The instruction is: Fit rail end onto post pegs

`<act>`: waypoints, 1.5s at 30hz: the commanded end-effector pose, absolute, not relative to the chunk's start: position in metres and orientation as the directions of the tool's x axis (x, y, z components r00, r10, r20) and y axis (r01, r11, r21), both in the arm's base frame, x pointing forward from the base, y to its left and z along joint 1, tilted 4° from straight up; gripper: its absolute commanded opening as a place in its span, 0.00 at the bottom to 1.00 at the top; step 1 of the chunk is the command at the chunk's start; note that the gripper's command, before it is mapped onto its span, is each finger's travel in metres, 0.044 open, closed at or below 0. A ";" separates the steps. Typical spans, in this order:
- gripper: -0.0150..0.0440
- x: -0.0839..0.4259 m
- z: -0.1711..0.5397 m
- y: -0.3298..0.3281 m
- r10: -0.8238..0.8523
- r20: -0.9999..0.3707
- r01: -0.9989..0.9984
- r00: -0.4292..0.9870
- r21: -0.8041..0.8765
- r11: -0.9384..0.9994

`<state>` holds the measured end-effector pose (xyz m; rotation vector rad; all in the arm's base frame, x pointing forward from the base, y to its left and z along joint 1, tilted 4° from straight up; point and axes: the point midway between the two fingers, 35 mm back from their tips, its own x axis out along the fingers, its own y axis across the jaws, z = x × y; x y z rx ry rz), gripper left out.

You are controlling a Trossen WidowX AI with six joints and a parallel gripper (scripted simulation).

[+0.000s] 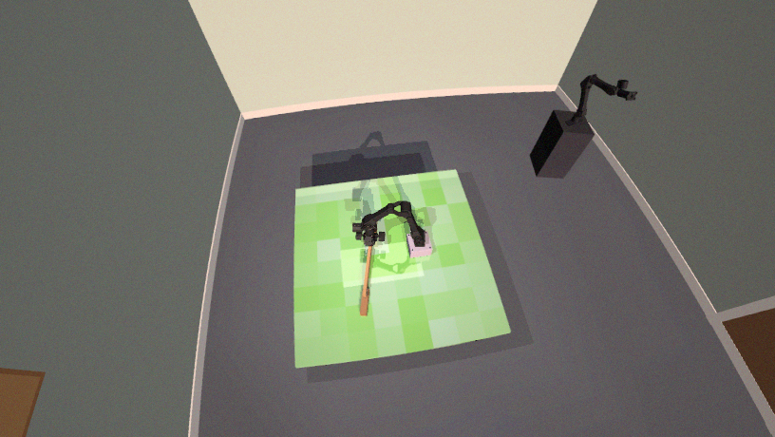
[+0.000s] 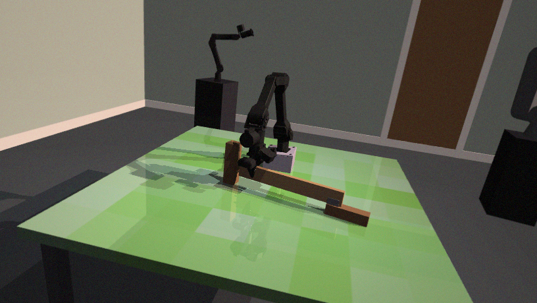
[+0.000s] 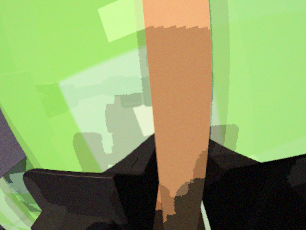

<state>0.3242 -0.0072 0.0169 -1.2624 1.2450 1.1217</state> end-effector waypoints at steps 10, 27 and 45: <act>0.25 0.324 0.019 -0.005 -0.074 -0.996 -0.999 0.045 -0.047 0.026; 0.25 0.324 0.018 -0.006 -0.074 -0.996 -0.999 0.045 -0.047 0.026; 0.25 0.324 0.018 -0.012 -0.075 -0.996 -0.999 0.045 -0.047 0.026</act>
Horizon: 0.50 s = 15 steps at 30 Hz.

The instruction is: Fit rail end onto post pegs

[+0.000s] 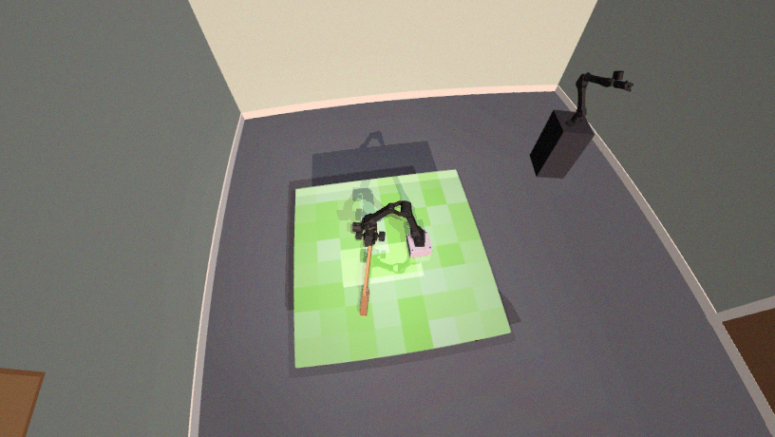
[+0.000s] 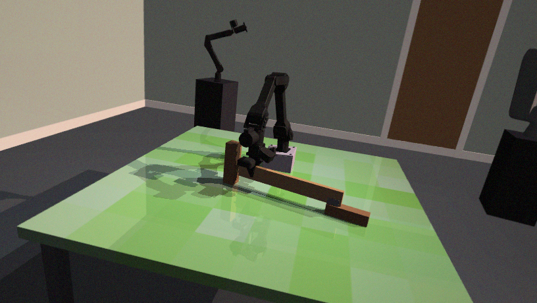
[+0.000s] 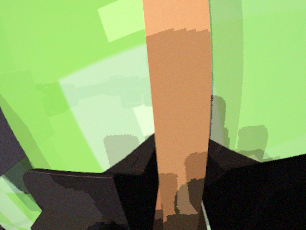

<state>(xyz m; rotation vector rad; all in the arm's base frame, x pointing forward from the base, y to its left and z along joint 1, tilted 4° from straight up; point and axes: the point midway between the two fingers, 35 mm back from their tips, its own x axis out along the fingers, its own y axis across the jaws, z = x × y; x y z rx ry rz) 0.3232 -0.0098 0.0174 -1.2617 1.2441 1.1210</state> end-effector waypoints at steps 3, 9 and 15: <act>0.25 0.324 0.018 -0.013 -0.075 -0.996 -0.999 0.045 -0.047 0.026; 0.25 0.324 0.018 -0.015 -0.075 -0.996 -0.999 0.045 -0.047 0.026; 0.25 0.324 0.019 -0.017 -0.075 -0.996 -0.999 0.045 -0.047 0.026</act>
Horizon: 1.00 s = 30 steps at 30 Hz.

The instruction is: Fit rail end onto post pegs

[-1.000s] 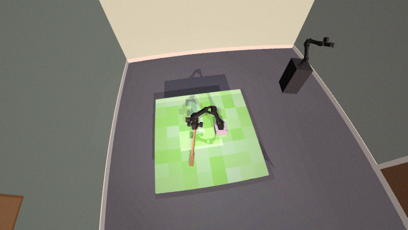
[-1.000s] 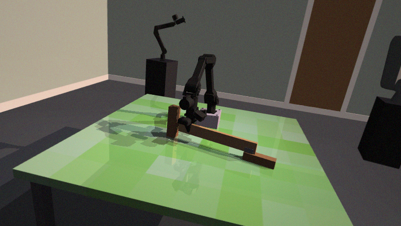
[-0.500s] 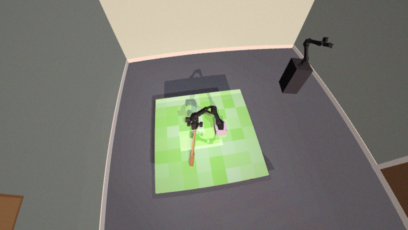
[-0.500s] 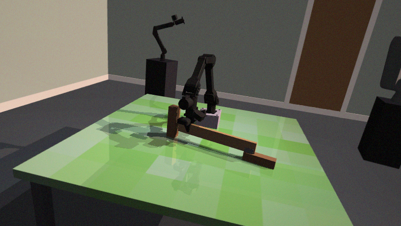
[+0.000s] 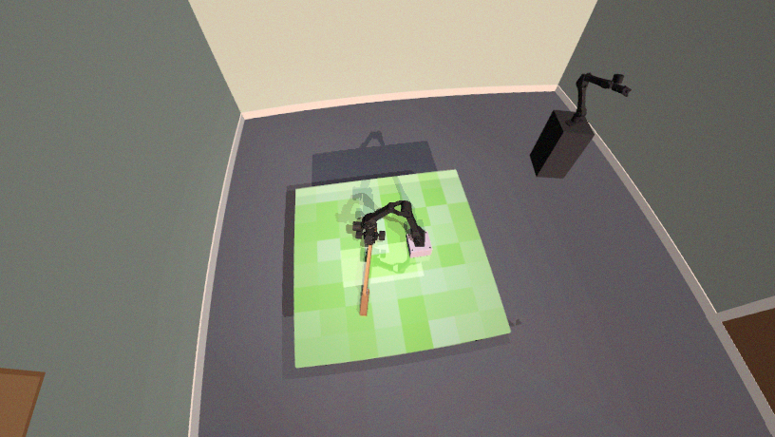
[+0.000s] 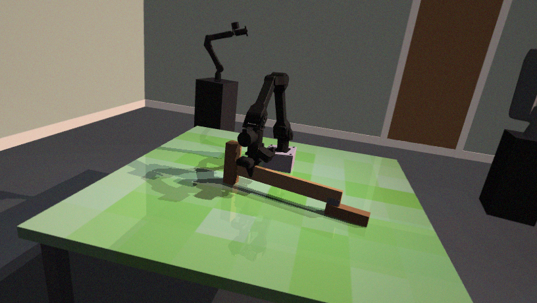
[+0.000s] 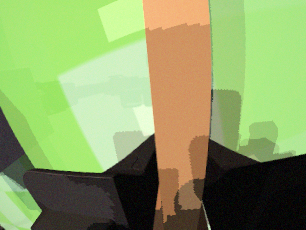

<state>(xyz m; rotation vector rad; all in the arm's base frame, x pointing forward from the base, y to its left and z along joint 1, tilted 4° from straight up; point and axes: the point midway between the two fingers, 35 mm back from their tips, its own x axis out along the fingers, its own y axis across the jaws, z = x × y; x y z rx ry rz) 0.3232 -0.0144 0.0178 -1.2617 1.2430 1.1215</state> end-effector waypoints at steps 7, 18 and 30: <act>0.25 0.324 0.019 -0.019 -0.075 -0.996 -0.999 0.045 -0.047 0.026; 0.25 0.324 0.020 -0.022 -0.076 -0.996 -0.999 0.045 -0.047 0.026; 0.43 0.323 0.019 -0.022 -0.074 -0.996 -0.999 0.042 -0.044 0.027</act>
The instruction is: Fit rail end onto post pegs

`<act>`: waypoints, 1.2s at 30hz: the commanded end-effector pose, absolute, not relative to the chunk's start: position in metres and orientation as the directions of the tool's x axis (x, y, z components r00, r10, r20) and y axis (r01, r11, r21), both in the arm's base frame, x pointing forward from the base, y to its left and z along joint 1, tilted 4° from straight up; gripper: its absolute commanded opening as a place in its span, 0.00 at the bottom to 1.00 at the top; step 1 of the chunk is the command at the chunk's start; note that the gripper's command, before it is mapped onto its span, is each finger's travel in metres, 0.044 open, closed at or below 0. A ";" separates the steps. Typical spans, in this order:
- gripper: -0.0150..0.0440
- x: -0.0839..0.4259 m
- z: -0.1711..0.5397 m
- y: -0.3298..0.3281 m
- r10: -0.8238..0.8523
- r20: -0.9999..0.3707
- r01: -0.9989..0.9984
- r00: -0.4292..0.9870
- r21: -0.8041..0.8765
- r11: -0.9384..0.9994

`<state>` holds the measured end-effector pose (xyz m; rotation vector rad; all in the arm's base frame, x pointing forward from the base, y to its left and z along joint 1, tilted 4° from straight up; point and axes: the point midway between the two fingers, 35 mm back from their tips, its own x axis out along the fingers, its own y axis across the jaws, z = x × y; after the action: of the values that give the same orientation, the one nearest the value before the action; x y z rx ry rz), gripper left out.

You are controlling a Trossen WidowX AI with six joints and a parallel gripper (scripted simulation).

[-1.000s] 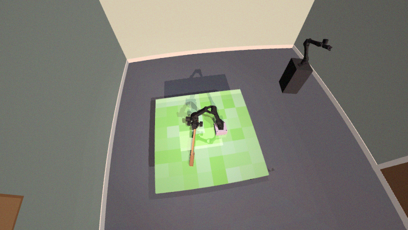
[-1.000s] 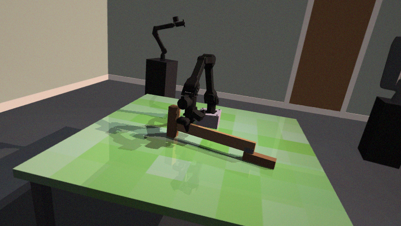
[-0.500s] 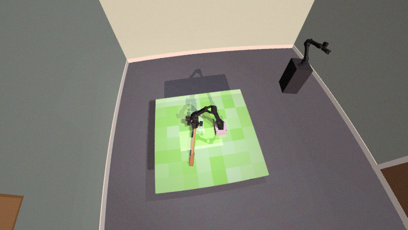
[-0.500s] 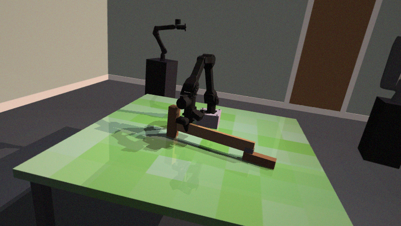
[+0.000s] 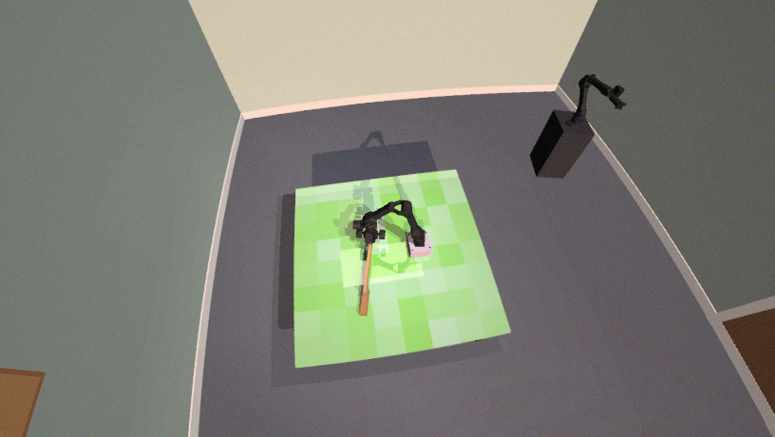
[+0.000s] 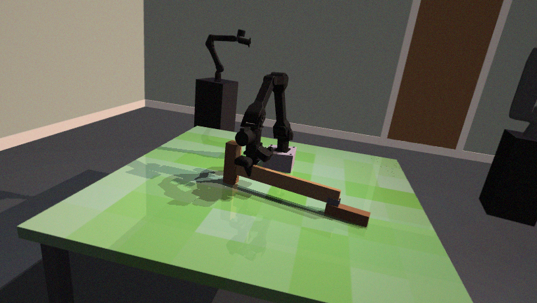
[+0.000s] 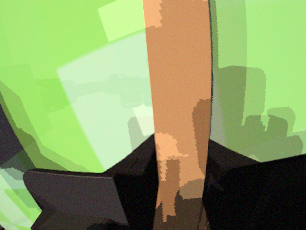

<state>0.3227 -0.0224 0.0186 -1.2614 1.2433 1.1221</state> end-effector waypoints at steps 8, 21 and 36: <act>0.79 0.323 0.019 -0.022 -0.074 -0.996 -0.999 0.042 -0.044 0.027; 1.00 0.322 0.045 0.008 -0.073 -0.996 -0.999 0.045 -0.047 0.026; 1.00 0.322 0.046 0.010 -0.073 -0.996 -0.999 0.045 -0.047 0.026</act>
<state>0.3224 0.0103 0.0460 -1.2668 1.2373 1.1227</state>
